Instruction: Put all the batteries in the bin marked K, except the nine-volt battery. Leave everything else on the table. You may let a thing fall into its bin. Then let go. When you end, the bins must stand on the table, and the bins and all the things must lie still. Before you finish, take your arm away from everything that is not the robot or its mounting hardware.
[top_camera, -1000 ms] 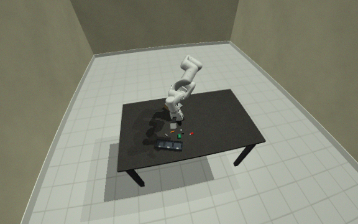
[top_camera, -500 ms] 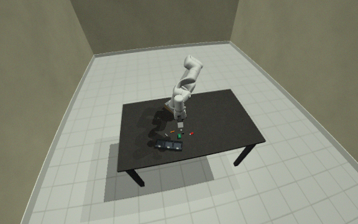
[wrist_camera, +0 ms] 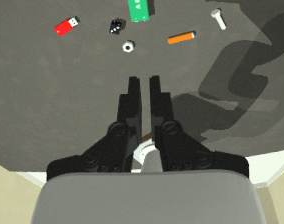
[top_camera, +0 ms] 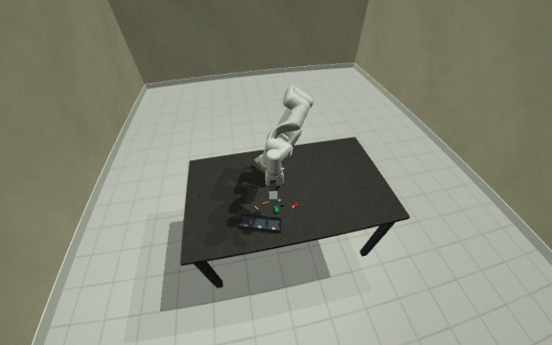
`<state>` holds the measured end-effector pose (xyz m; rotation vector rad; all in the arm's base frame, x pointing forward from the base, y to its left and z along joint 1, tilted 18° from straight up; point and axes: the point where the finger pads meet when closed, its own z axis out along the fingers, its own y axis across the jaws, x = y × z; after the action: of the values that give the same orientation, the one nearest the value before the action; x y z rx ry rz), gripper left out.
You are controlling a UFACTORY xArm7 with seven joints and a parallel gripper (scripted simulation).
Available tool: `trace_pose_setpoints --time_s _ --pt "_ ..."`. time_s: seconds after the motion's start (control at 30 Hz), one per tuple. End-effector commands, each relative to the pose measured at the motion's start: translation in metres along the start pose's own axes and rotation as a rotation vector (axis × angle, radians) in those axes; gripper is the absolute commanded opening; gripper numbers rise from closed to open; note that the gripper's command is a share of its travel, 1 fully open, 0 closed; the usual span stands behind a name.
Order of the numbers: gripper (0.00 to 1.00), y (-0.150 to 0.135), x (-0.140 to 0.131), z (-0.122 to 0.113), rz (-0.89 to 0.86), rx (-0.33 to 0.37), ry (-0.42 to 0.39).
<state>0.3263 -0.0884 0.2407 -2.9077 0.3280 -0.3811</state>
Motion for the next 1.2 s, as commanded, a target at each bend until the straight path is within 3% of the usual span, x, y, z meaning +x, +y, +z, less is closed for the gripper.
trace_pose_setpoints --time_s 0.0,0.07,1.0,1.17 --pt "0.07 0.037 0.022 0.026 0.134 -0.002 0.001" --pt "0.07 0.037 0.022 0.026 0.134 -0.002 0.001" --pt "0.07 0.18 0.093 0.124 0.135 -0.004 0.001" --pt "0.07 0.182 0.093 0.125 0.135 -0.004 0.001"
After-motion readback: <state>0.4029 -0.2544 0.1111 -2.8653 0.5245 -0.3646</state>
